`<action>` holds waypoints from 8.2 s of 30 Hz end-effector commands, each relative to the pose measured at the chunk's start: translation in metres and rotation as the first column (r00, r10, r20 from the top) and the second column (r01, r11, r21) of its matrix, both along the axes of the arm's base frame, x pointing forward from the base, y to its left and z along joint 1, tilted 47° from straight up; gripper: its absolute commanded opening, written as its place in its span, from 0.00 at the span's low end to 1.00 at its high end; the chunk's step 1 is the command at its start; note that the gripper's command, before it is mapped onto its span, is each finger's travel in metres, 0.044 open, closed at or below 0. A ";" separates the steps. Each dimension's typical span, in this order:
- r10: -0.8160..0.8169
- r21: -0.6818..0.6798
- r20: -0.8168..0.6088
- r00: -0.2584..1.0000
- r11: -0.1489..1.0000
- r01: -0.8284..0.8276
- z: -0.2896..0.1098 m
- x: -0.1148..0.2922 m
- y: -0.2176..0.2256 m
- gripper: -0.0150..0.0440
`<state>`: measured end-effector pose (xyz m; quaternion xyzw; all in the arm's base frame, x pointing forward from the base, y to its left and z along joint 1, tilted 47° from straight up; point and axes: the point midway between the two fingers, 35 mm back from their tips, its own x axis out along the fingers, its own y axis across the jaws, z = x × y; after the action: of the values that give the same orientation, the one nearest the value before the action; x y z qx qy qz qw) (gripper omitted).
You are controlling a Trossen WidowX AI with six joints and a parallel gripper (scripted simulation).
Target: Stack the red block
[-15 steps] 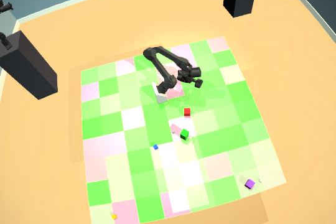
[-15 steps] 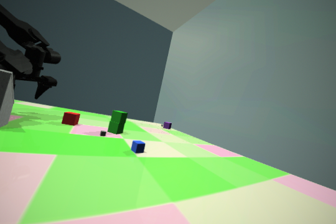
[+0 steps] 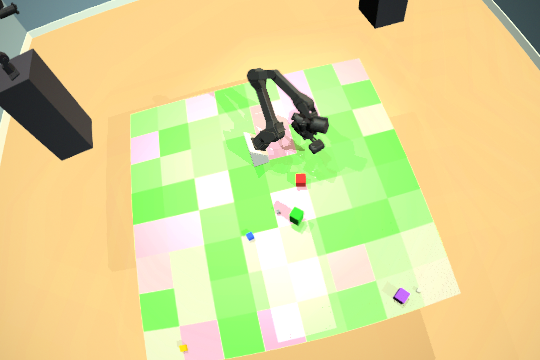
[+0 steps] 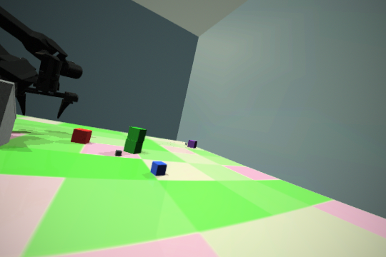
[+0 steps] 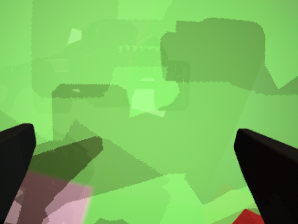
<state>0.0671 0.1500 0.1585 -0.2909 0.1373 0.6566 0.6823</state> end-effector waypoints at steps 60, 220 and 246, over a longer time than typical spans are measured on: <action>-0.492 -0.712 -0.700 -0.518 0.421 0.562 -0.054 0.135 -0.086 1.00; -0.493 -0.708 -0.704 -0.512 0.421 0.567 -0.069 0.289 -0.175 0.25; -0.492 -0.707 -0.705 -0.511 0.422 0.568 -0.089 0.290 -0.154 0.25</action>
<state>0.3569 -0.0041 0.0687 0.3951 0.6735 0.1605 0.6038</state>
